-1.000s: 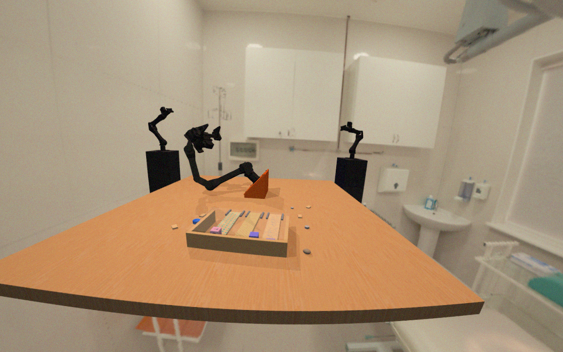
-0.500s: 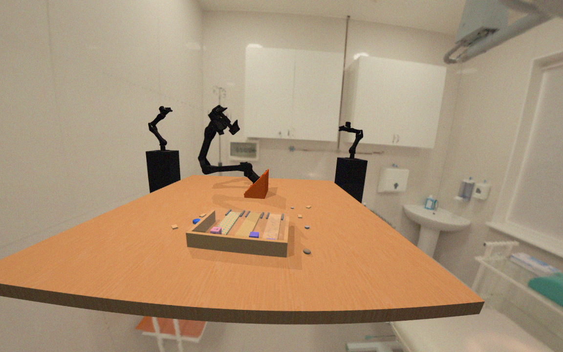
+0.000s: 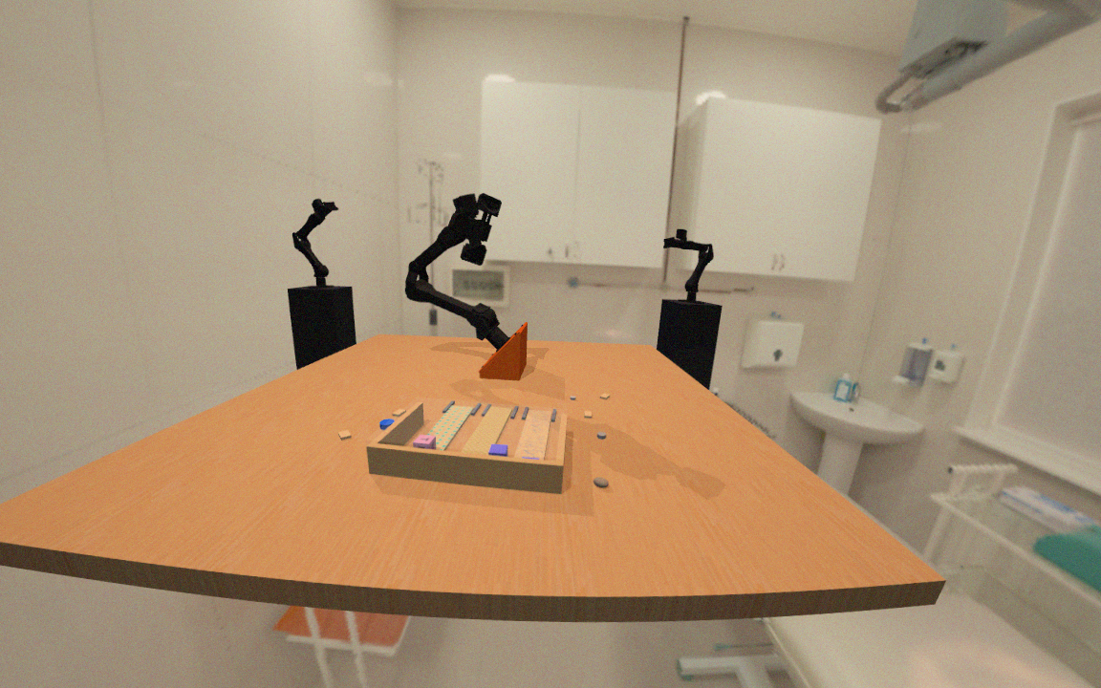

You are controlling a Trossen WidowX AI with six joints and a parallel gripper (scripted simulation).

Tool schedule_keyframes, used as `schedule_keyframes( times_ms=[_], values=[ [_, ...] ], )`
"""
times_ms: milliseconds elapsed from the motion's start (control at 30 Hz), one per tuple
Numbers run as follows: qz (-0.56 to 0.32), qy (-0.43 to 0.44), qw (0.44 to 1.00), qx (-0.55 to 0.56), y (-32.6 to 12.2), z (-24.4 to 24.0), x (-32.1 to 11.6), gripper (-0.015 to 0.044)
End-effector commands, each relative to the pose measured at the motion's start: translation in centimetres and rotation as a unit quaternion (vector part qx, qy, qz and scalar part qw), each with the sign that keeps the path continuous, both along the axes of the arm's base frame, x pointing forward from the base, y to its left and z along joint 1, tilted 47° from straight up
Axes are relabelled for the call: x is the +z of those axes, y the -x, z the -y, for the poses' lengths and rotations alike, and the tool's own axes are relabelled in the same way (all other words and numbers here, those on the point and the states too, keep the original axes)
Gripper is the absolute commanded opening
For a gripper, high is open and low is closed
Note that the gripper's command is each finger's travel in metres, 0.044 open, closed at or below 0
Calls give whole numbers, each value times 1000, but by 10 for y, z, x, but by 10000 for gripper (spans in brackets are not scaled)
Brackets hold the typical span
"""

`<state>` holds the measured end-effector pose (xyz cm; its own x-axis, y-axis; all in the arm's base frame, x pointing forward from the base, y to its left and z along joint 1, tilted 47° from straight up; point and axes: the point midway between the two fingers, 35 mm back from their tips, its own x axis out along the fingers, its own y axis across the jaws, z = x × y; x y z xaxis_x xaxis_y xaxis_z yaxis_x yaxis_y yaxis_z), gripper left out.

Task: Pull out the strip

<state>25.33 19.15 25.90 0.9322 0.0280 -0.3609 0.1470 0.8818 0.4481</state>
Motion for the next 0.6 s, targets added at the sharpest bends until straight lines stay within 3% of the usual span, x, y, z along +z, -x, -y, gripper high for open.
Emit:
schedule_keyframes(
  times_ms=[0, 200, 400, 567],
  values=[
    [-31, 190, 981, -20, -41, 26, -54, 400],
    [-100, 374, 922, -23, -72, 69, -114, 400],
    [-198, 530, 825, -4, -85, 127, -174, 400],
    [-225, 562, 796, 5, -85, 142, -189, 400]
  ],
)
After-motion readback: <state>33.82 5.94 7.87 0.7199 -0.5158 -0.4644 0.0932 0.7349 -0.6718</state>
